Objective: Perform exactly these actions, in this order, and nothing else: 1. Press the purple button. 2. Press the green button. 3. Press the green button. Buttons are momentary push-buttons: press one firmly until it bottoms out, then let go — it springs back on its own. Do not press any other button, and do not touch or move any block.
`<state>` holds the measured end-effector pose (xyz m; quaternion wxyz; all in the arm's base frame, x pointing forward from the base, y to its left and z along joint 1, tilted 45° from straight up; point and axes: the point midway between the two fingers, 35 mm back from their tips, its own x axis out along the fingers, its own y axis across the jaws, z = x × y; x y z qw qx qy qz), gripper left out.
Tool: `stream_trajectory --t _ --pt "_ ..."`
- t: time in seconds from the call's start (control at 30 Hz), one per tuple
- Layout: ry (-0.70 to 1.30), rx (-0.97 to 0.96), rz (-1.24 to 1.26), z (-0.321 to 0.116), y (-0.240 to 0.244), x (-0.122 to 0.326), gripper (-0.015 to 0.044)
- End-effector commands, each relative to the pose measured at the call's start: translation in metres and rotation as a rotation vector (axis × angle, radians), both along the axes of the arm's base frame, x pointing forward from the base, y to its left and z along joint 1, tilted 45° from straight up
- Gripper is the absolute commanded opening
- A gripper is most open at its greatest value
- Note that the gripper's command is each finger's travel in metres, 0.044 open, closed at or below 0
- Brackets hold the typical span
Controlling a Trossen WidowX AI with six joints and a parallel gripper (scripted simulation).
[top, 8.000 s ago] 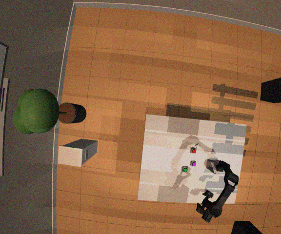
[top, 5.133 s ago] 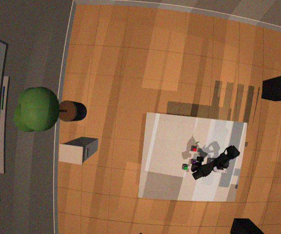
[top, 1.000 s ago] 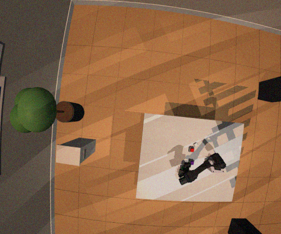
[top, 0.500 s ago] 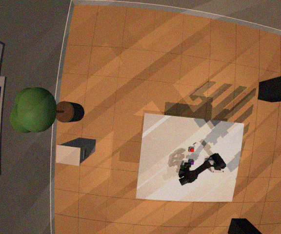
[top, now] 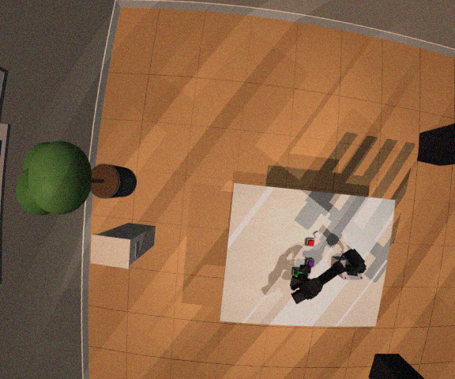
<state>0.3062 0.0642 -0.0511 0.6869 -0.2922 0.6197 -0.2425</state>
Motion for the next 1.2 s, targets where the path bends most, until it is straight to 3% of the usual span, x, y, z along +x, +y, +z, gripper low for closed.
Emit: stream_trajectory --t 0.0,1.17 --pt "0.004 -0.001 0.0 -0.005 -0.005 0.0 0.002" --pt "0.004 -0.002 0.0 -0.019 -0.02 0.002 0.002"
